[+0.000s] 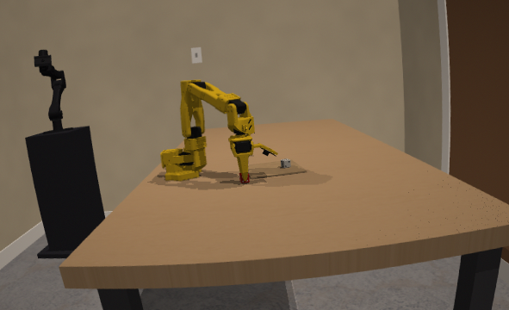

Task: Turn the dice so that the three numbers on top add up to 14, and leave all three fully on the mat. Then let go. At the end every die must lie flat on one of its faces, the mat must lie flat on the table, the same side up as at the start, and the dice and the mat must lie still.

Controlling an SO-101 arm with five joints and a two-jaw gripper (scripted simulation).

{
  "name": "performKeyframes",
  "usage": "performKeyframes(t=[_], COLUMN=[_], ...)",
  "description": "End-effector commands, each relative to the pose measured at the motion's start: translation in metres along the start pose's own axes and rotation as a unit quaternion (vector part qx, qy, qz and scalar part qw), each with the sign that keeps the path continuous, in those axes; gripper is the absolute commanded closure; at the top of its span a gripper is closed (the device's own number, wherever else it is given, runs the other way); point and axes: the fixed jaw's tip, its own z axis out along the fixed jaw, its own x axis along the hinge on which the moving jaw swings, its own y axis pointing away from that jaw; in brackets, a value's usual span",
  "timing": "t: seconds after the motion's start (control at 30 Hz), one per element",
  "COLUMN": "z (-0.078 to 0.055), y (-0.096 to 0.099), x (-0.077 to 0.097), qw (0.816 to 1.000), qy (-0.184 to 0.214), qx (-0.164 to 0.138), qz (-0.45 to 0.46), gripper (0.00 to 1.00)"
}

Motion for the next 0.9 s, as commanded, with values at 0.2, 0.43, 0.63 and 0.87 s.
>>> performKeyframes(t=[0.2,0.43,0.63,0.87], z=[-0.027,-0.046,-0.052,-0.052], y=[-0.007,-0.006,-0.005,-0.004], x=[-0.004,-0.003,-0.002,-0.003], qw=[1.000,1.000,1.000,1.000], qy=[-0.015,-0.015,-0.015,-0.015], qx=[0.017,0.017,0.017,0.017], qz=[0.000,0.000,0.000,-0.002], gripper=[1.00,1.00,1.00,1.00])
